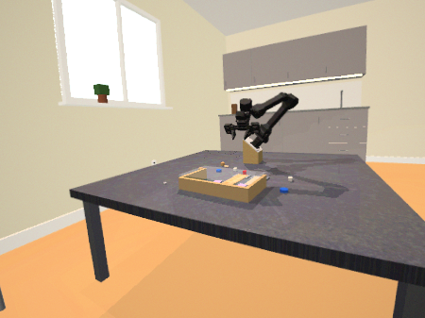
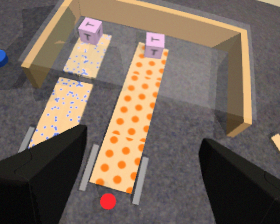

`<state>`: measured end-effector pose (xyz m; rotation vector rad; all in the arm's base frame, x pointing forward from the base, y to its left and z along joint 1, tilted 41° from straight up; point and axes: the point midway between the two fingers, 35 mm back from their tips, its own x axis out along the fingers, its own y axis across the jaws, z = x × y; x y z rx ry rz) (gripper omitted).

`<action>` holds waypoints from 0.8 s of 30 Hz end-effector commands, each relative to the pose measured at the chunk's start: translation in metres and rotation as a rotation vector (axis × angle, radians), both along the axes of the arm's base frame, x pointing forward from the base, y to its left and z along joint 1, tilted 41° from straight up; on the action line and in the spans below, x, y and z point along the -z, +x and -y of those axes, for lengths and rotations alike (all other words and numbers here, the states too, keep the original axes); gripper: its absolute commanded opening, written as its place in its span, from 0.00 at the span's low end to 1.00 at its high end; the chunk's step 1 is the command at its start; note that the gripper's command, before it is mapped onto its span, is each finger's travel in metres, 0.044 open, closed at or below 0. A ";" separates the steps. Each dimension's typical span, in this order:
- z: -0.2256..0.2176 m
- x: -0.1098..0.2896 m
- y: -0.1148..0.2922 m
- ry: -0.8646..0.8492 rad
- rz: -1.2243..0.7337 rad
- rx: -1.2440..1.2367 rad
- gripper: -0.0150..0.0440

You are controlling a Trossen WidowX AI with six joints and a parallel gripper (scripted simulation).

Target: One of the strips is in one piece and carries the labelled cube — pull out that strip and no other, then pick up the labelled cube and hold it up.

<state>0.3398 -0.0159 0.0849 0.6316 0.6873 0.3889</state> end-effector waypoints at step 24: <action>-0.088 0.061 0.037 -0.049 -0.761 -0.446 0.25</action>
